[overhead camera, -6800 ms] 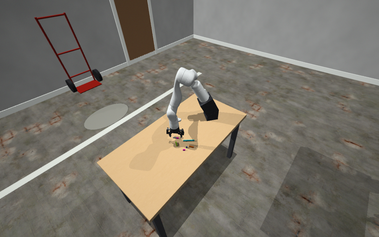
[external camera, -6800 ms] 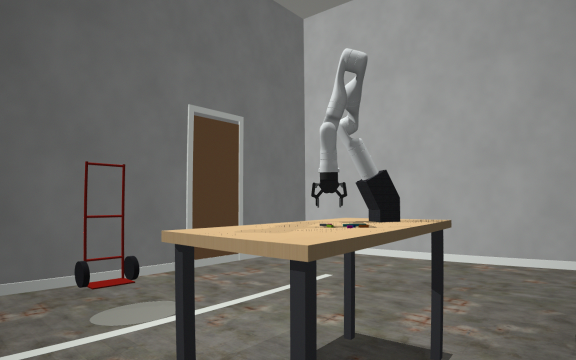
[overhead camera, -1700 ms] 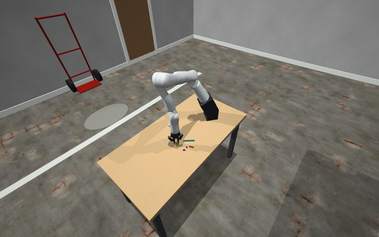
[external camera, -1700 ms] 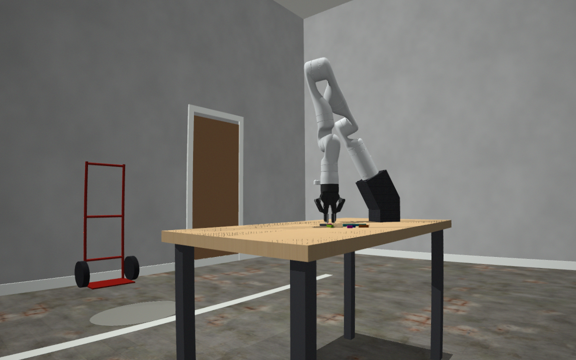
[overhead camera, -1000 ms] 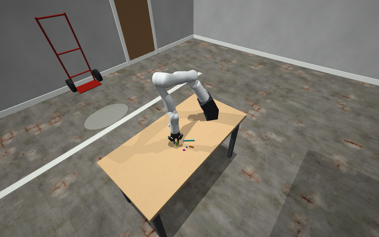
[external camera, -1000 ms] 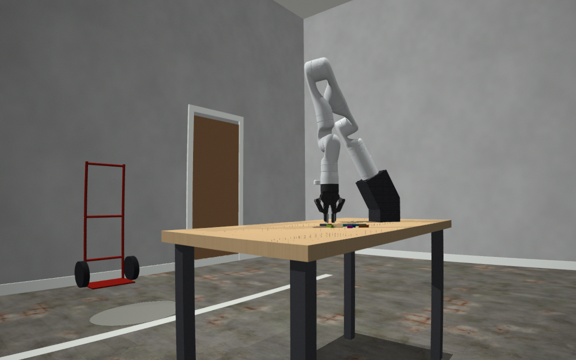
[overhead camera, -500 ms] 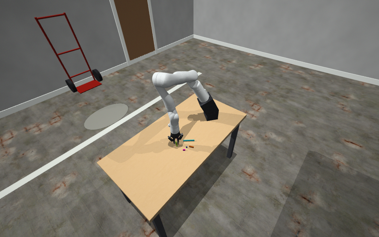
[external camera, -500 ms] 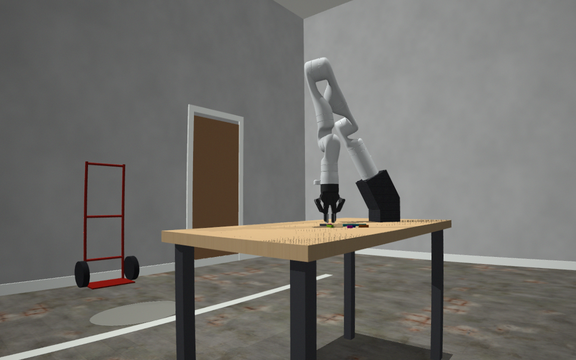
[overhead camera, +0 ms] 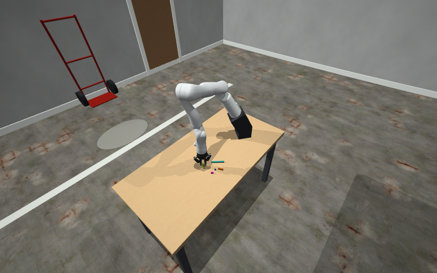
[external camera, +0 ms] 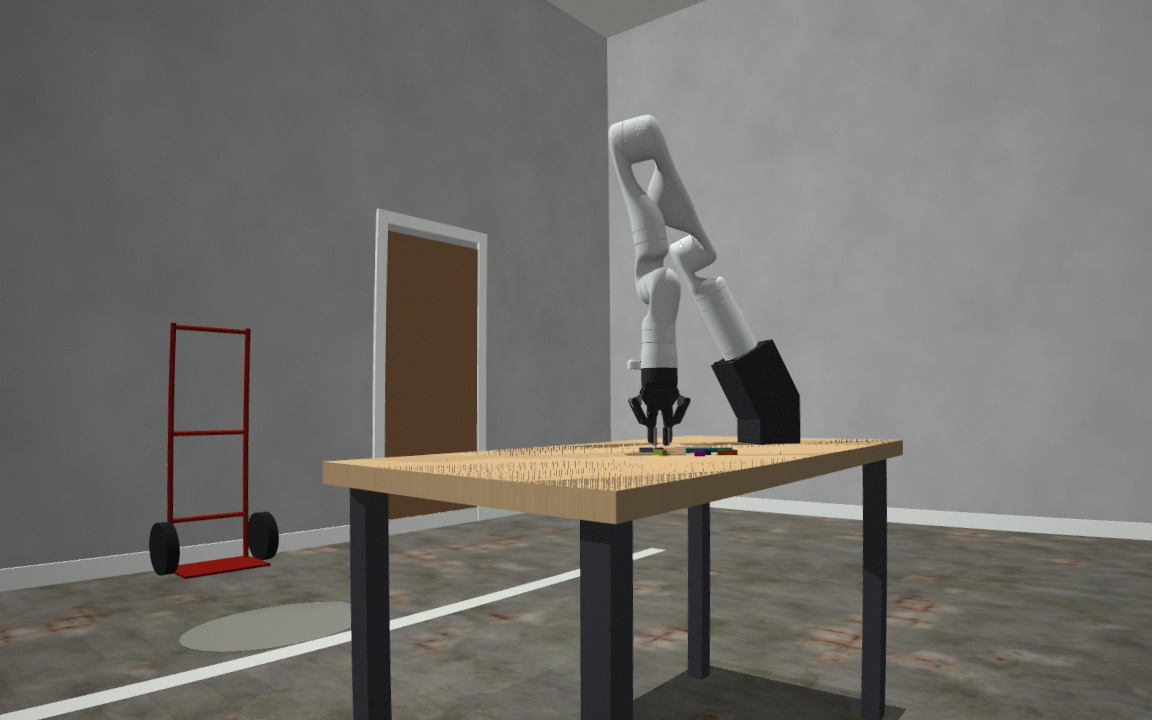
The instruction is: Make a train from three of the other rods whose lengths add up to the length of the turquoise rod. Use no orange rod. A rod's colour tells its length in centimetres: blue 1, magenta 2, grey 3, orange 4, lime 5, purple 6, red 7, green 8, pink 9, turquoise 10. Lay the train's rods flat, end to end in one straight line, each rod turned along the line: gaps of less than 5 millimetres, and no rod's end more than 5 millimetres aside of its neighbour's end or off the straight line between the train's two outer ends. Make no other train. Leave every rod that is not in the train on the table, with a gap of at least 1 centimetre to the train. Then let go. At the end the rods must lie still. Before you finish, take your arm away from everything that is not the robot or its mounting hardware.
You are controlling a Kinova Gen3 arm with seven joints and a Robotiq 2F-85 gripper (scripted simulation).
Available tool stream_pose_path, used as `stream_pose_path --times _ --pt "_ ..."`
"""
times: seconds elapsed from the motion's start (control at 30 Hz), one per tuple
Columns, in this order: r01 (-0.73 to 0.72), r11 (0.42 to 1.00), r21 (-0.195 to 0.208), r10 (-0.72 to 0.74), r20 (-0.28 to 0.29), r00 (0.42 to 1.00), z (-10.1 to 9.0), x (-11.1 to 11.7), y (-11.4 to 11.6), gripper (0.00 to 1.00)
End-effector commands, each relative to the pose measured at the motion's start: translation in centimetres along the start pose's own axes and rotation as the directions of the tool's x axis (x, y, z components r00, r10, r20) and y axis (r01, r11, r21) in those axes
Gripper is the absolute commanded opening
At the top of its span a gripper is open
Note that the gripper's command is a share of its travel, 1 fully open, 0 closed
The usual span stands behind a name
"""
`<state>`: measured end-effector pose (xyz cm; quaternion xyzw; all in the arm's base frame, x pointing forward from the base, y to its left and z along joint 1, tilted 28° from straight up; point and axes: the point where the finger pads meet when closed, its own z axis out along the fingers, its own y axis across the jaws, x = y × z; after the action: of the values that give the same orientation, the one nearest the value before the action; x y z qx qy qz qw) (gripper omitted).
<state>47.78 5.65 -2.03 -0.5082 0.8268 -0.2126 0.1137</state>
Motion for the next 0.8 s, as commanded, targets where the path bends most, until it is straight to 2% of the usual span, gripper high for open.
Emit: stream_pose_path --times 0.0,0.43,0.77 --pt "0.000 1.000 0.001 0.000 0.001 1.000 -0.05 -0.05 -0.03 0.24" --pt "0.000 1.000 0.001 0.000 0.001 1.000 0.04 -0.05 -0.03 0.24" --pt "0.000 1.000 0.001 0.000 0.001 1.000 0.87 -0.05 -0.03 0.24"
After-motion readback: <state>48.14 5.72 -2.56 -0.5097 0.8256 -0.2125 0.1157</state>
